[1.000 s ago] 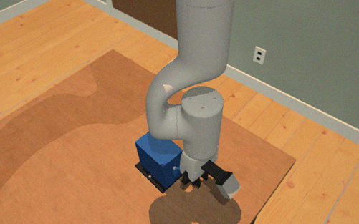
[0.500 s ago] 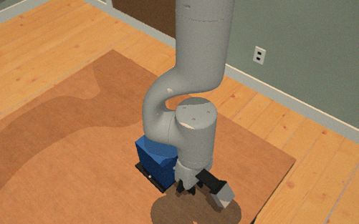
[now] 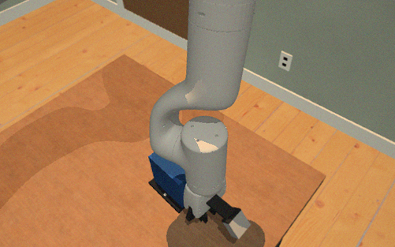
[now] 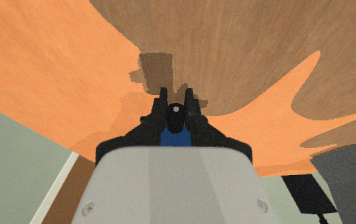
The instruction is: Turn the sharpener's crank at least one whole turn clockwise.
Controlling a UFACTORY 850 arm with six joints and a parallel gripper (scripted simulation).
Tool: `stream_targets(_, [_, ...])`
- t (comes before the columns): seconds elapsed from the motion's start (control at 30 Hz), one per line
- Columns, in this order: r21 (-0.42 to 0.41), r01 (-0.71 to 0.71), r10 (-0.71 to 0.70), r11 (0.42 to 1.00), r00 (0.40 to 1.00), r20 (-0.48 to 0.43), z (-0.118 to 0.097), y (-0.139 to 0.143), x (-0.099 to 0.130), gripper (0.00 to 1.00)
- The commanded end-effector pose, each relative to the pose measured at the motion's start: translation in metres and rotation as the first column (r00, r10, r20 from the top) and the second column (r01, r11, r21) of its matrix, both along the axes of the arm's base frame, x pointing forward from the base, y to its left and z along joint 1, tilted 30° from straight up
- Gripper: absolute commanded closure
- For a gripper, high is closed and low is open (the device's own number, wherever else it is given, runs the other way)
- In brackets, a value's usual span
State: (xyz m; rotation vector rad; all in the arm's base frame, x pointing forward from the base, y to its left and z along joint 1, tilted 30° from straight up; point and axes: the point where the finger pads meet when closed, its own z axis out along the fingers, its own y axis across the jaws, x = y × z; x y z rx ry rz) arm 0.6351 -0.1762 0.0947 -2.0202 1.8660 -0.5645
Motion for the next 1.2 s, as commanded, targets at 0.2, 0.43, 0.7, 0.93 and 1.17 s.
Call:
stream_targets(0.2, [-0.004,0.002,-0.002,1.000,1.000,0.005,-0.001,-0.001,-0.005,1.00])
stream_targets(0.43, [-0.004,0.002,-0.002,1.000,1.000,0.005,-0.001,-0.001,-0.005,1.00])
stream_targets(0.7, [-0.004,0.002,-0.002,1.000,1.000,0.005,-0.001,-0.001,-0.005,1.00])
stream_targets(0.93, [-0.004,0.002,-0.002,1.000,1.000,0.005,-0.001,-0.001,-0.007,1.00])
stream_targets(1.17, [-0.004,0.002,-0.002,1.000,1.000,0.005,-0.002,-0.001,-0.014,1.00])
